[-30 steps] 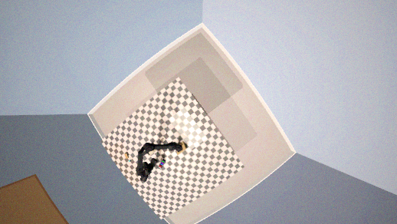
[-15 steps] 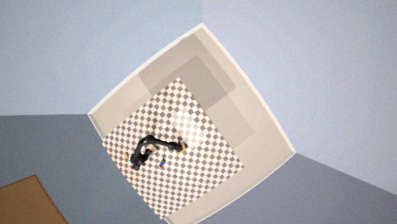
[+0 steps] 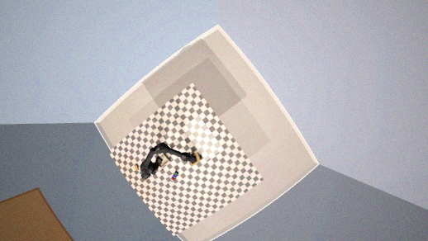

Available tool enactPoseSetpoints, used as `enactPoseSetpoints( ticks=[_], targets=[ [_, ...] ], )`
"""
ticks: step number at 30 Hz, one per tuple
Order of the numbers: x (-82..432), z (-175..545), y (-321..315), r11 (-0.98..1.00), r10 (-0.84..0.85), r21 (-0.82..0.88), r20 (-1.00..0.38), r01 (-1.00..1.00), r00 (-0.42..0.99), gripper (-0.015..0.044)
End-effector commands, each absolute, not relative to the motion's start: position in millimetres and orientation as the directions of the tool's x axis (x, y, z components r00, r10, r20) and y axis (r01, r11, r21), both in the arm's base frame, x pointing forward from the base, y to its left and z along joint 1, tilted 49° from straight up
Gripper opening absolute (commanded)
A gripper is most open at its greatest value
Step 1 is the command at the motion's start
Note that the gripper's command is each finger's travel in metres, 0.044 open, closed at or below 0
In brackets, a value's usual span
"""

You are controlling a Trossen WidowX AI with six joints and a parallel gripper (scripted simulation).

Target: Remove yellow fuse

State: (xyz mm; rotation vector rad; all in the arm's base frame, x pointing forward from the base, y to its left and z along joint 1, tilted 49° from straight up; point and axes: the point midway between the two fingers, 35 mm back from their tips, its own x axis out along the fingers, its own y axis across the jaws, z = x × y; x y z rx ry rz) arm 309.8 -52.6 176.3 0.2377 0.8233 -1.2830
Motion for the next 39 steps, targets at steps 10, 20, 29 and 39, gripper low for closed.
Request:
enactPoseSetpoints(
  ticks=[10, 20, 29, 39],
  targets=[
    [311, 163, -69, 0.306, -0.754, -0.278, -0.655, 0.911, 0.053, 0.0000],
    [311, 158, -75, 0.304, -0.752, -0.277, -0.657, 0.912, 0.051, 0.0026],
    [311, 158, -75, 0.304, -0.752, -0.277, -0.657, 0.912, 0.051, 0.0263],
    [309, 182, -48, 0.306, -0.754, -0.279, -0.655, 0.910, 0.053, 0.0330]
  ],
)
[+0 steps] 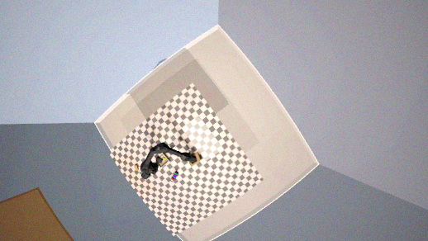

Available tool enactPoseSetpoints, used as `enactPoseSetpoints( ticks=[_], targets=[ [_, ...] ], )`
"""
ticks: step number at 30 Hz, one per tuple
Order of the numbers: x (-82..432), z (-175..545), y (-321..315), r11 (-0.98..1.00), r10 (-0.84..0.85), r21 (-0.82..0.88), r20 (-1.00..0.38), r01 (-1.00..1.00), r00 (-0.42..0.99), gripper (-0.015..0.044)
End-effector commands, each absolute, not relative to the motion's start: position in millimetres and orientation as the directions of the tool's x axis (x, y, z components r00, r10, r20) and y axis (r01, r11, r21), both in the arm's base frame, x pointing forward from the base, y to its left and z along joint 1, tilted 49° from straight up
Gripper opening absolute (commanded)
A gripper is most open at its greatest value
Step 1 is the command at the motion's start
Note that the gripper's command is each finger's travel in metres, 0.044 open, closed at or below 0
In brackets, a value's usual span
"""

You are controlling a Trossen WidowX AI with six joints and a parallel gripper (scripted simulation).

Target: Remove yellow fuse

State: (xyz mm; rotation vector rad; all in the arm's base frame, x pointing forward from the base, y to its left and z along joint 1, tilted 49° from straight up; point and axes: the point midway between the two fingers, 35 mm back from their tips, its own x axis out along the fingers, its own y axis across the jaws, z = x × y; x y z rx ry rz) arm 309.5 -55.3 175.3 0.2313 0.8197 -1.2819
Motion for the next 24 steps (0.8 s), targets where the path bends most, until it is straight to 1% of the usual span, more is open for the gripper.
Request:
enactPoseSetpoints(
  ticks=[1, 24],
  targets=[
    [308.6, 181.5, -48.0, 0.306, -0.754, -0.279, -0.655, 0.910, 0.053, 0.0330],
    [308.5, 180.2, -49.9, 0.305, -0.756, -0.282, -0.653, 0.910, 0.052, 0.0330]
  ],
)
